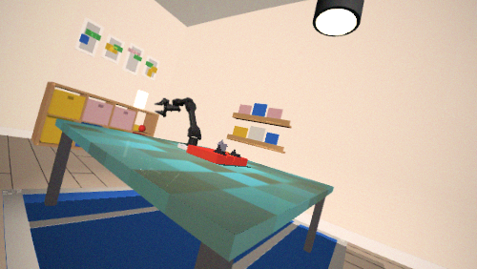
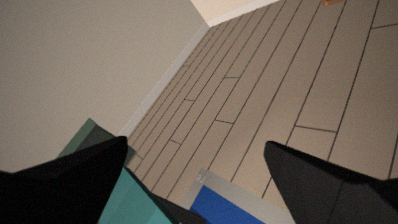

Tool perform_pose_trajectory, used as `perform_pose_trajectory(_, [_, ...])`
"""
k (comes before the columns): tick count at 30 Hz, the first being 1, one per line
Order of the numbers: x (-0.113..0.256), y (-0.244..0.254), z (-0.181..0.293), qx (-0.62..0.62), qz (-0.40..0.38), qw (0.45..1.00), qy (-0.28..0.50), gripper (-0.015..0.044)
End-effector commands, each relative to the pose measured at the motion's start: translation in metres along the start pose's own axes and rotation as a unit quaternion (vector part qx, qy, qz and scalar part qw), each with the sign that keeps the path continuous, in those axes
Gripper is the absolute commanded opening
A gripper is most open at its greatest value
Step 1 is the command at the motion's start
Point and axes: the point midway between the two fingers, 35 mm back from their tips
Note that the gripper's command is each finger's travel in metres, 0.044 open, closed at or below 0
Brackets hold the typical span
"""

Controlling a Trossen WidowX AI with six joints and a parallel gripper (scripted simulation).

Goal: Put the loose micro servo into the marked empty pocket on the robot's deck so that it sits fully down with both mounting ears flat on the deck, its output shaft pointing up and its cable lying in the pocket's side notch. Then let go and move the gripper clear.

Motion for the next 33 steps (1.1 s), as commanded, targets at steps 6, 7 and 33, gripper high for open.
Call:
perform_pose_trajectory(6, [0.047,-0.022,-0.007,-0.010,0.047,0.998,-0.035,0.0440])
perform_pose_trajectory(7, [0.062,-0.028,-0.008,-0.013,0.061,0.997,-0.045,0.0440])
perform_pose_trajectory(33, [0.400,-0.102,0.106,-0.153,0.391,0.881,-0.220,0.0440])
Point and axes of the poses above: the point midway between the two fingers, 35 mm back from their tips, its own x axis back along the fingers, its own y axis across the jaws, z = x × y, and after that the axes turned 14 degrees about -x, right-handed
